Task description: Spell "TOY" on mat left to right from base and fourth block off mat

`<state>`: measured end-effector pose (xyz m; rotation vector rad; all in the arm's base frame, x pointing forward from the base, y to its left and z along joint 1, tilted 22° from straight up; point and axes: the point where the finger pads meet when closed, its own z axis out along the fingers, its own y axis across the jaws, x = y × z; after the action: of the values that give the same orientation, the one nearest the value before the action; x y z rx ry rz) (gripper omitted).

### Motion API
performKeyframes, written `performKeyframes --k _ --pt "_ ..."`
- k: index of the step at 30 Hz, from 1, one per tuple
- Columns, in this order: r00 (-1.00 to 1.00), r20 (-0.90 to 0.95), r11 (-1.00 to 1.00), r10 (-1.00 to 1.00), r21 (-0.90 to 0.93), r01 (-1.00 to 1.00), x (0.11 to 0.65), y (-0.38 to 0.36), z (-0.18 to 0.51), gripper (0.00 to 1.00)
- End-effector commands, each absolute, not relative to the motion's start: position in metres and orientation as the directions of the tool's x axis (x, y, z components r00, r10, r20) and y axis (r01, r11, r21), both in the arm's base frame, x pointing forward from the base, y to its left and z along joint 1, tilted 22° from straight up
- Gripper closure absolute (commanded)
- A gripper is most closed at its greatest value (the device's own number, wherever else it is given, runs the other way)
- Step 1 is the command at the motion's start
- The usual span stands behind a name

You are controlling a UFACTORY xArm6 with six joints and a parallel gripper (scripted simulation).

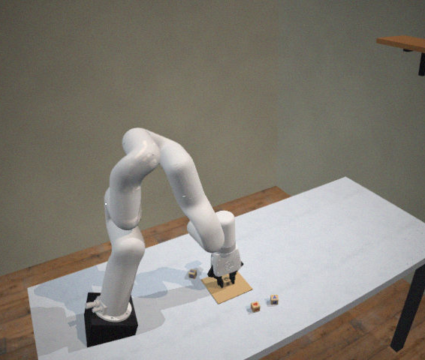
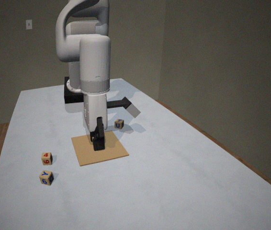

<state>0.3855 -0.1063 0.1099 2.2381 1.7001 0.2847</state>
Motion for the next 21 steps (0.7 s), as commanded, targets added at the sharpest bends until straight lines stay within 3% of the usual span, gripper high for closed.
performKeyframes --k 1,21 --pt "0.274 -0.032 -0.244 0.961 0.368 0.897 0.386 -0.107 0.111 0.58" --pt "0.274 -0.032 -0.244 0.961 0.368 0.897 0.365 -0.099 0.167 0.58"
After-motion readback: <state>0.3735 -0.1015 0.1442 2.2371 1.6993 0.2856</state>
